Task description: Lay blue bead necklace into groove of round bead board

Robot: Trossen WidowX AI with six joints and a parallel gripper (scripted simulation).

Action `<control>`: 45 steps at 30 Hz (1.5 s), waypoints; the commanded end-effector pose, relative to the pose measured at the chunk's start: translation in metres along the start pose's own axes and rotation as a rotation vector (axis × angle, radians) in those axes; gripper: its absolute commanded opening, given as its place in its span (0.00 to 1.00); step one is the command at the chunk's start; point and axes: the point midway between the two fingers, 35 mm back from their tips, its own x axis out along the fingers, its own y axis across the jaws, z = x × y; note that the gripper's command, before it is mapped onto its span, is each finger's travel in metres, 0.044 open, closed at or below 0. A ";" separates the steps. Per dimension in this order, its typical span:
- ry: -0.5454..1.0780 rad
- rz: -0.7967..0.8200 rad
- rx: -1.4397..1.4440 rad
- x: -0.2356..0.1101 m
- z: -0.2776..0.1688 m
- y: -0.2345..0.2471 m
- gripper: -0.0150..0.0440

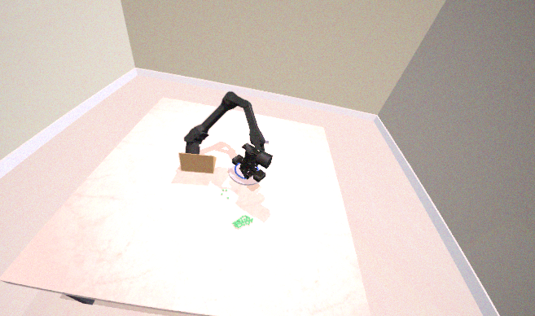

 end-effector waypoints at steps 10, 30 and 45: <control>-0.001 -0.001 0.000 -0.001 0.000 0.000 0.74; 0.000 0.000 0.004 -0.005 0.000 0.001 1.00; 0.000 0.000 0.029 -0.038 0.011 0.000 0.60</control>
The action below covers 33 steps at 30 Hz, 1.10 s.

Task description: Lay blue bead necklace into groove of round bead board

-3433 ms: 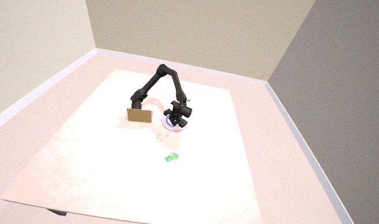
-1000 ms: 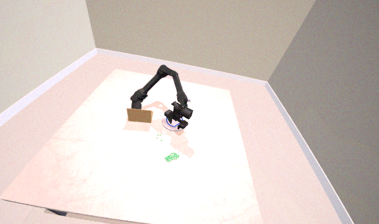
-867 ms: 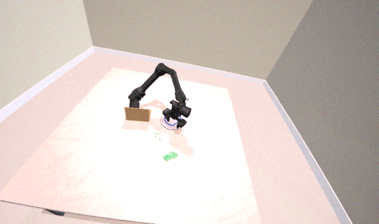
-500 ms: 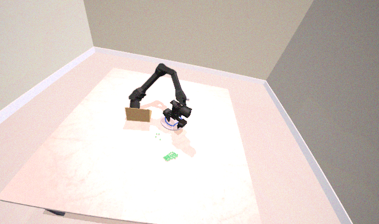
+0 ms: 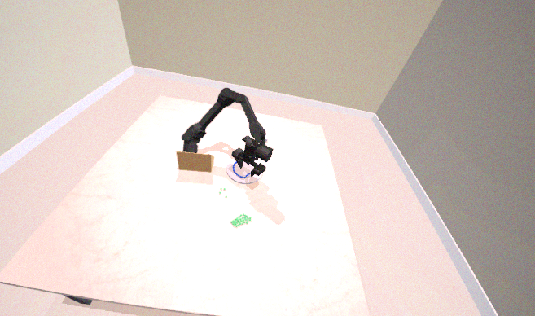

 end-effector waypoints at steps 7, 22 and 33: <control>0.000 -0.014 -0.007 -0.001 0.002 -0.002 0.46; 0.001 -0.009 -0.004 0.021 0.002 -0.002 0.46; 0.006 -0.007 -0.006 0.030 0.002 -0.001 0.37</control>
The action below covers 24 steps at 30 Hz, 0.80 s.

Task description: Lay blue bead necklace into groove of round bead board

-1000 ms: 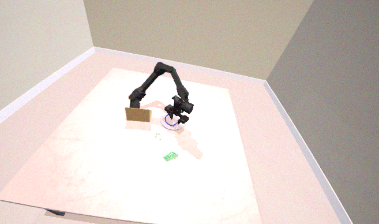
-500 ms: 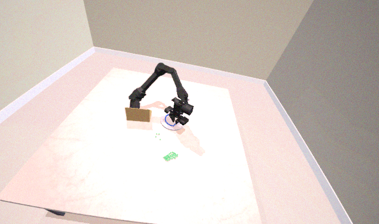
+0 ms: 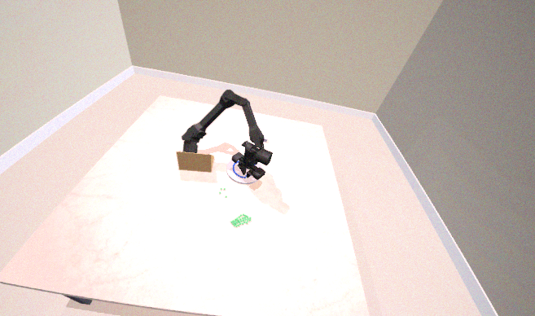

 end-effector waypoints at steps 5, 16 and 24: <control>-0.001 -0.001 0.000 -0.001 0.000 0.000 0.25; -0.001 -0.001 0.000 -0.001 0.000 0.000 0.25; -0.001 -0.001 0.000 -0.001 0.000 0.000 0.25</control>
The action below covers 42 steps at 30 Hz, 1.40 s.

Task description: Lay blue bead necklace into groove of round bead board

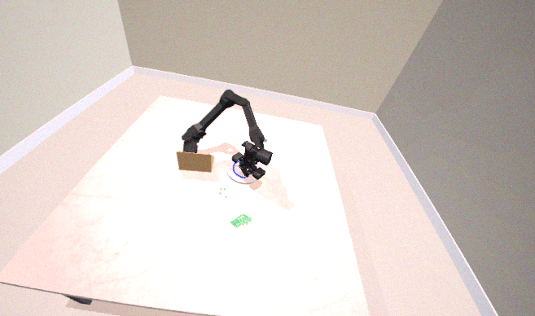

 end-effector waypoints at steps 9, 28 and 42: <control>-0.001 -0.001 0.000 -0.001 0.000 0.000 0.25; -0.005 -0.001 0.005 -0.006 -0.001 -0.004 0.25; -0.005 -0.002 0.001 -0.002 -0.002 -0.009 0.30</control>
